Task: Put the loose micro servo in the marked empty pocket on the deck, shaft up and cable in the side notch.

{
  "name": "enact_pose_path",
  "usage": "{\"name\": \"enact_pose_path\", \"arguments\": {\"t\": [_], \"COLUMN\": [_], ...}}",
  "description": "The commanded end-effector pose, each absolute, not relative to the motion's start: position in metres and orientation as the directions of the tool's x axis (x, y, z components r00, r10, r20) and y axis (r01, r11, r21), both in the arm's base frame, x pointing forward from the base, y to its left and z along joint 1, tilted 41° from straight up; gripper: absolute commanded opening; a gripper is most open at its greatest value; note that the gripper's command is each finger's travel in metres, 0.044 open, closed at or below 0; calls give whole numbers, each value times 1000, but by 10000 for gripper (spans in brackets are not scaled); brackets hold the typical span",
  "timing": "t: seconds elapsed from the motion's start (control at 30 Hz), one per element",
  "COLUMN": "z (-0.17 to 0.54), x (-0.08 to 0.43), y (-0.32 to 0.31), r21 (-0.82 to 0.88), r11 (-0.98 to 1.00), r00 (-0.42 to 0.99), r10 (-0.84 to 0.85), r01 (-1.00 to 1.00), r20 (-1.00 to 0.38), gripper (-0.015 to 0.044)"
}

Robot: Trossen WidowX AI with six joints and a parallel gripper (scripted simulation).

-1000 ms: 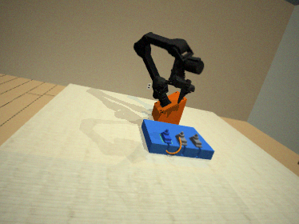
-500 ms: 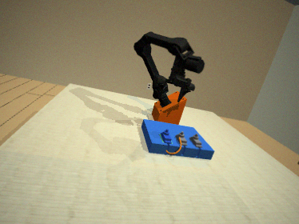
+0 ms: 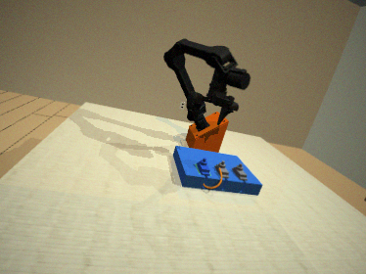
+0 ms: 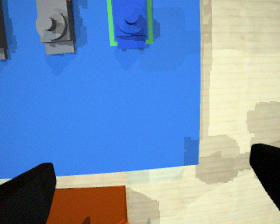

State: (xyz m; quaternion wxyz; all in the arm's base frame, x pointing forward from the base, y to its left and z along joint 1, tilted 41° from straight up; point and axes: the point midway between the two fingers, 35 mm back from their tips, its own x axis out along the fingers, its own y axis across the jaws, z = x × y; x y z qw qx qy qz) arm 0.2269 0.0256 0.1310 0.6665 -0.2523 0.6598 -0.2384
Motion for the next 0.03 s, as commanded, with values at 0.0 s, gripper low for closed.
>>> {"name": "enact_pose_path", "arguments": {"t": [0.0], "z": [131], "x": [226], "y": [26], "r21": [-649], "r11": [761], "r00": [12], "r10": [-649], "r01": [-12], "r20": [-761], "gripper": [440]}}
